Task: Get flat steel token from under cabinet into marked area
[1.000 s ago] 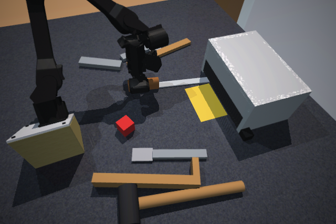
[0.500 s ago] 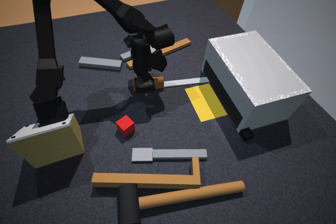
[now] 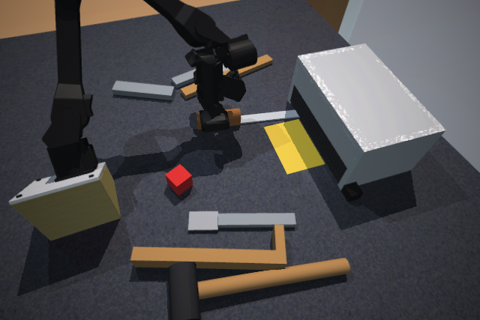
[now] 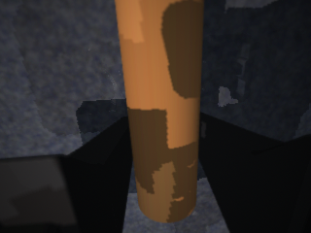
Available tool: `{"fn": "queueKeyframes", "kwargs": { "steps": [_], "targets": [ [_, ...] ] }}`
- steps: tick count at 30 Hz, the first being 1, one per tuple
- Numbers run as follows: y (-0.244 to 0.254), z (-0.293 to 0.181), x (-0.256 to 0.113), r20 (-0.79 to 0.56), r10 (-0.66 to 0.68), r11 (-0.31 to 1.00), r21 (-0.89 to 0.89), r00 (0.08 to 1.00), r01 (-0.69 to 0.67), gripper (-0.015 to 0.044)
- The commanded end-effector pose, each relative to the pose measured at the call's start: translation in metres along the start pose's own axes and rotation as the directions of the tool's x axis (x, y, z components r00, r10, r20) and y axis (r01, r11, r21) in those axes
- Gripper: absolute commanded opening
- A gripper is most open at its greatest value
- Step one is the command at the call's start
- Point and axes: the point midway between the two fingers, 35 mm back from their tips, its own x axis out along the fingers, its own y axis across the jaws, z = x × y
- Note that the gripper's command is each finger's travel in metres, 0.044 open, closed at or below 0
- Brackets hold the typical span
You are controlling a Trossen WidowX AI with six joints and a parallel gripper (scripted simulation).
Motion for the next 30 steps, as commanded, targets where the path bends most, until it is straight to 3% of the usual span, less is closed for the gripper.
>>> {"fn": "queueKeyframes", "kwargs": {
  "steps": [1,30],
  "targets": [
    [0.001,0.007,0.0,0.0,0.005,1.0,-0.002,1.0,-0.005,0.0],
    [0.002,0.038,-0.001,0.001,0.005,1.0,-0.003,1.0,-0.005,0.0]
  ]
}}
